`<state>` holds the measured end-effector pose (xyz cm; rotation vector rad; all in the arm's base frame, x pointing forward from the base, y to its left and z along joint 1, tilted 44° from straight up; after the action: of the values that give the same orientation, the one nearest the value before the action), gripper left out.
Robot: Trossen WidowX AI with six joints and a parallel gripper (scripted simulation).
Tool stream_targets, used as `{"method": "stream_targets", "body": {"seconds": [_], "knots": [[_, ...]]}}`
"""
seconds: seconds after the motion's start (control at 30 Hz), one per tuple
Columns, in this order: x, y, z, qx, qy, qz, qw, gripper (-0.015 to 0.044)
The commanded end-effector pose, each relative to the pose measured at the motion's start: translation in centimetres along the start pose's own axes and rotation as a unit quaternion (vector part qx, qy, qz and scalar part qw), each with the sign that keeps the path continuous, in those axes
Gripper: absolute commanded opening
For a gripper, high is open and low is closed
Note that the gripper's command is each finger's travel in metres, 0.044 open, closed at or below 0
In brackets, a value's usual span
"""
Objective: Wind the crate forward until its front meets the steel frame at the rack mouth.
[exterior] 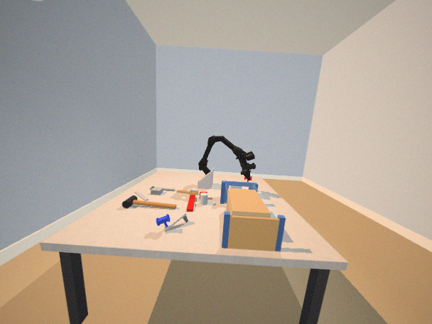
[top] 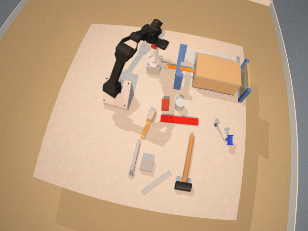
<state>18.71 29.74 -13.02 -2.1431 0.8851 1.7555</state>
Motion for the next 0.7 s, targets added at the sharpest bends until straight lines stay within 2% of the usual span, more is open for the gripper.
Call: {"method": "stream_targets", "body": {"seconds": [0.0,0.67], "knots": [[-0.2,1.2,1.3,-0.007,-0.014,0.013,1.0,0.0],[-1.2,3.6,3.0,-0.008,-0.015,0.014,1.0,0.0]]}}
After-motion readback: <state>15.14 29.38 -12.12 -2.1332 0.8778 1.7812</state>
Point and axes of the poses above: the point midway between the two fingers, 35 mm back from their tips, its own x axis out along the fingers, its own z axis across the jaws, y = z × x, the point moved 9 cm from there along -x, back along the fingers, and after that the axes turned 11 degrees about x, right-handed, at the moved point
